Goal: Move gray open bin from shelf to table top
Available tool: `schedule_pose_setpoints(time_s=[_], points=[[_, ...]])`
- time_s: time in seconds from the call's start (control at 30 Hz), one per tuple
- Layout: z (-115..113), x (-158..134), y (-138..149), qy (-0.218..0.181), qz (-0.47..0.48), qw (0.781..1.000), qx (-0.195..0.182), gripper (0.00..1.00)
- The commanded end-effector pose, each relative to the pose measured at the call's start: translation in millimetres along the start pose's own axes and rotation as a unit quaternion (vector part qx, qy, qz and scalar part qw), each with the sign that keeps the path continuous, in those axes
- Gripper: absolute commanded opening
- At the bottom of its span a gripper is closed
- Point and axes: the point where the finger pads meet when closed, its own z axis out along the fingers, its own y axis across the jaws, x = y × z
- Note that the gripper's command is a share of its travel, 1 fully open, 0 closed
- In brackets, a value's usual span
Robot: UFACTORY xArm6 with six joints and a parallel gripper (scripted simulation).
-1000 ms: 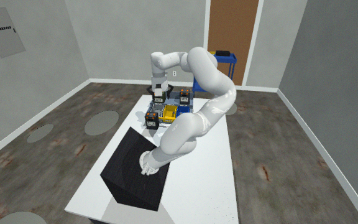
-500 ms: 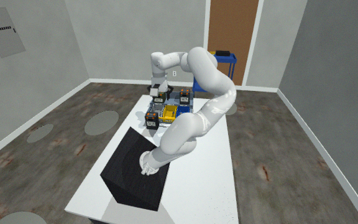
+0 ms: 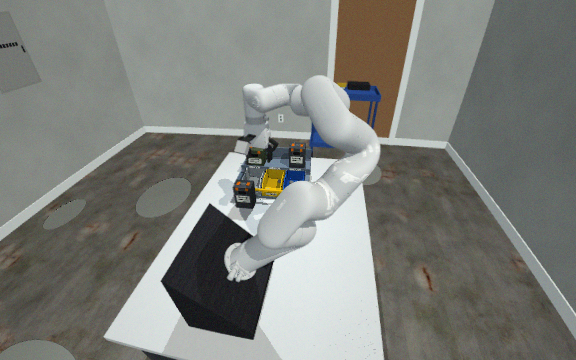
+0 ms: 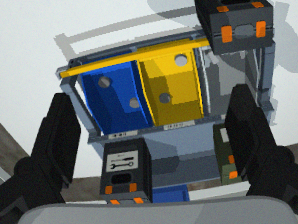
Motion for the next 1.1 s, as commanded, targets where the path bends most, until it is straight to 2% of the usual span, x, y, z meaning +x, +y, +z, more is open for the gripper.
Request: schedule_pose_setpoints(time_s=[0.0, 0.23, 0.4, 0.8, 0.97, 1.07], points=[[-1.4, -0.5, 0.4, -0.003, 0.024, 1.0, 0.0, 1.0], [-1.4, -0.5, 0.4, -0.003, 0.024, 1.0, 0.0, 1.0], [-1.4, -0.5, 0.4, -0.003, 0.152, 0.988, -0.001, 1.0], [-1.4, -0.5, 0.4, -0.003, 0.152, 0.988, -0.001, 1.0], [-1.4, -0.5, 0.3, -0.003, 0.278, 0.961, -0.001, 1.0], [-1.4, -0.5, 0.3, -0.003, 0.278, 0.961, -0.001, 1.0]])
